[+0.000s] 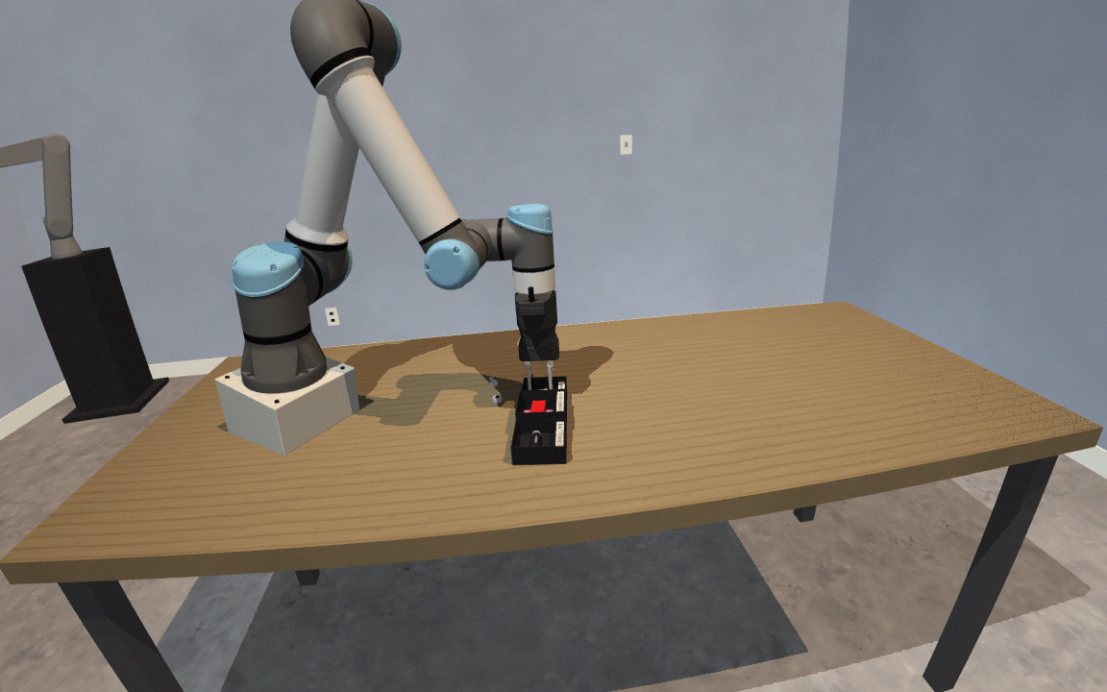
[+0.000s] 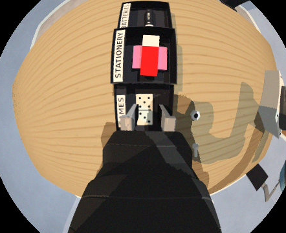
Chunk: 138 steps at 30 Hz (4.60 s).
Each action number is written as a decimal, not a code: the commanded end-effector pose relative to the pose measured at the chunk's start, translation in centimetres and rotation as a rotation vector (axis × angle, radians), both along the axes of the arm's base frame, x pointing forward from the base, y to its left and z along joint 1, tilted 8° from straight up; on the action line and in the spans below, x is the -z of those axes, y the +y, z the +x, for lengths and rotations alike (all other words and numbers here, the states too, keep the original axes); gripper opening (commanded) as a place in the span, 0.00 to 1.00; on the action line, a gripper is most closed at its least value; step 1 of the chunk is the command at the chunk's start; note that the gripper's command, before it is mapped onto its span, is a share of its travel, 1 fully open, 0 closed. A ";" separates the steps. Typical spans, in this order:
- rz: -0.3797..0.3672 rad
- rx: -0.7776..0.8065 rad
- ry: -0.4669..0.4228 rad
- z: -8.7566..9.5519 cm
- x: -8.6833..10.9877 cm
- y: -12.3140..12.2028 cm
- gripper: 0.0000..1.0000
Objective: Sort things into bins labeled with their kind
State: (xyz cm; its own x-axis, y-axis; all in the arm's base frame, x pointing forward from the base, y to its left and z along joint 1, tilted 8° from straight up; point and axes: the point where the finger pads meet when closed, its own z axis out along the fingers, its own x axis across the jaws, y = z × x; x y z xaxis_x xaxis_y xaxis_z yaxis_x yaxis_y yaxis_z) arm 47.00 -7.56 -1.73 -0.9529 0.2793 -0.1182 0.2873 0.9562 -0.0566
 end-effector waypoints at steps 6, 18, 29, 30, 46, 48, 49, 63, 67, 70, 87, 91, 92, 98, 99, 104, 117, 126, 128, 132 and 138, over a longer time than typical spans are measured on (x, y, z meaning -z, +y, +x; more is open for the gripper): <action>0.000 0.000 -0.002 0.1 0.0 0.0 0.65; -0.002 -0.001 -0.006 0.1 -1.8 0.1 0.65; -0.002 -0.001 -0.006 0.0 -3.0 0.2 0.65; -0.002 -0.001 -0.006 0.0 -3.1 0.2 0.65; -0.001 0.000 -0.004 -0.4 -5.3 0.4 0.65; 0.000 0.000 -0.002 -0.4 -5.1 0.4 0.65; 0.000 0.000 -0.002 -0.4 -5.1 0.4 0.65; -0.002 -0.001 -0.006 -0.6 -7.7 0.7 1.00; -0.002 -0.002 -0.006 -0.8 -9.3 0.9 1.00; -0.002 -0.001 -0.006 -0.9 -10.5 1.0 1.00; -0.002 -0.001 -0.006 -1.6 -16.4 1.5 1.00; -0.002 -0.001 -0.006 -1.6 -17.2 1.6 1.00; -0.002 -0.001 -0.006 -1.7 -17.6 1.6 1.00; -0.002 -0.001 -0.006 -1.8 -18.6 1.6 1.00; -0.002 -0.001 -0.006 -1.8 -18.6 1.6 1.00; -0.001 -0.001 -0.004 -1.8 -18.5 1.6 1.00; 0.000 0.000 -0.002 -1.9 -18.3 1.6 1.00; 0.000 0.000 -0.002 -1.9 -18.3 1.6 1.00; 0.000 0.000 -0.002 -1.9 -18.3 1.6 1.00; 0.000 0.000 -0.002 -1.9 -18.3 1.6 1.00; 0.000 0.000 -0.002 -1.9 -18.3 1.6 1.00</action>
